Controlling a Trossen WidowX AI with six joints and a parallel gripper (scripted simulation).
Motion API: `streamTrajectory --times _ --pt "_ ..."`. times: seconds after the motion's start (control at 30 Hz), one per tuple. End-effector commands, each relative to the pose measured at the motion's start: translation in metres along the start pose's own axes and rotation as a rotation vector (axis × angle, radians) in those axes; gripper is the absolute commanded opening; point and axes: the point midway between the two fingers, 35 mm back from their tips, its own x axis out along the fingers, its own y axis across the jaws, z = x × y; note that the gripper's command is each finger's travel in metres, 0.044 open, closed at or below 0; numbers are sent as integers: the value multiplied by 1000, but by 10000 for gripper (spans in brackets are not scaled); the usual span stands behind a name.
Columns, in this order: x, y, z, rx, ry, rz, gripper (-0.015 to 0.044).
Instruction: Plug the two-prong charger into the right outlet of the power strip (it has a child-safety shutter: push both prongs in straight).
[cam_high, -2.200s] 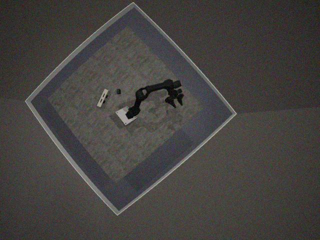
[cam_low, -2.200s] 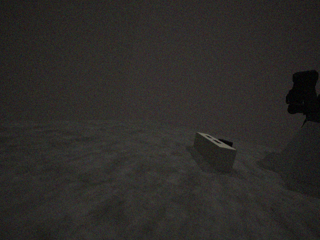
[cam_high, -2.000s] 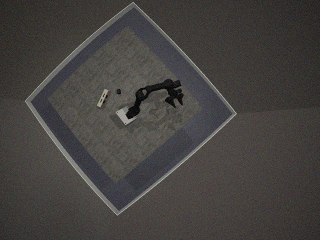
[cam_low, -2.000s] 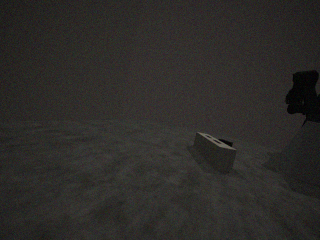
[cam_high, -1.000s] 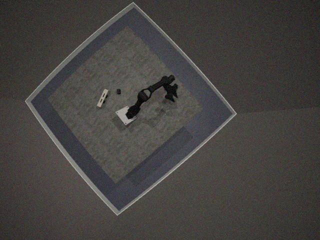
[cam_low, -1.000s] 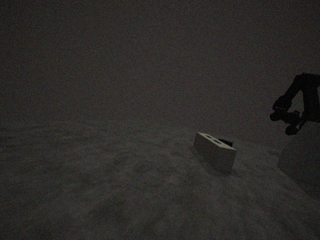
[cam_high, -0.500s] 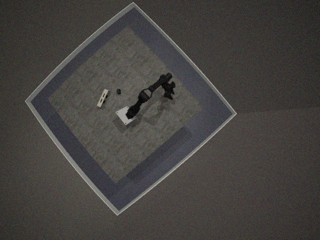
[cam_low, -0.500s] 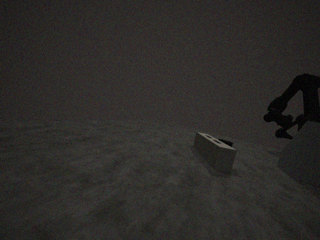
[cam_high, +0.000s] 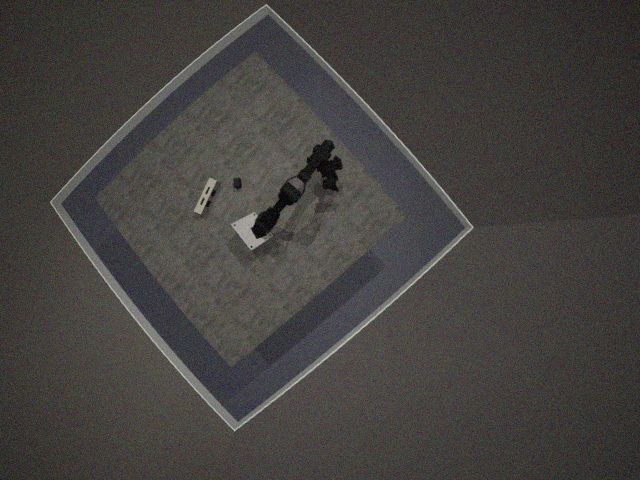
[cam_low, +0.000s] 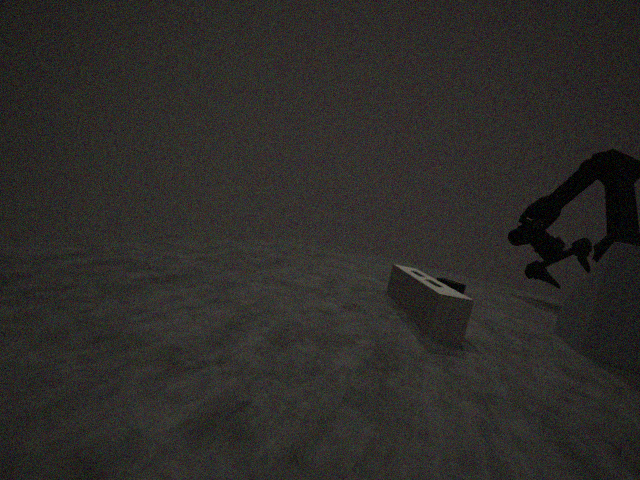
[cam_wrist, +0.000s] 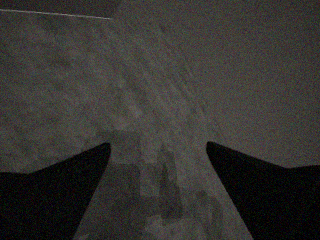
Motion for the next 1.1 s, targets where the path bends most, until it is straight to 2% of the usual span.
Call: streamTrajectory --times 0.0,0.77,1.07 --pt "-8 16 -14 -55 21 54 440" --pt "-71 85 -84 -273 92 334 440" --pt "-84 88 -90 -324 94 406 440"
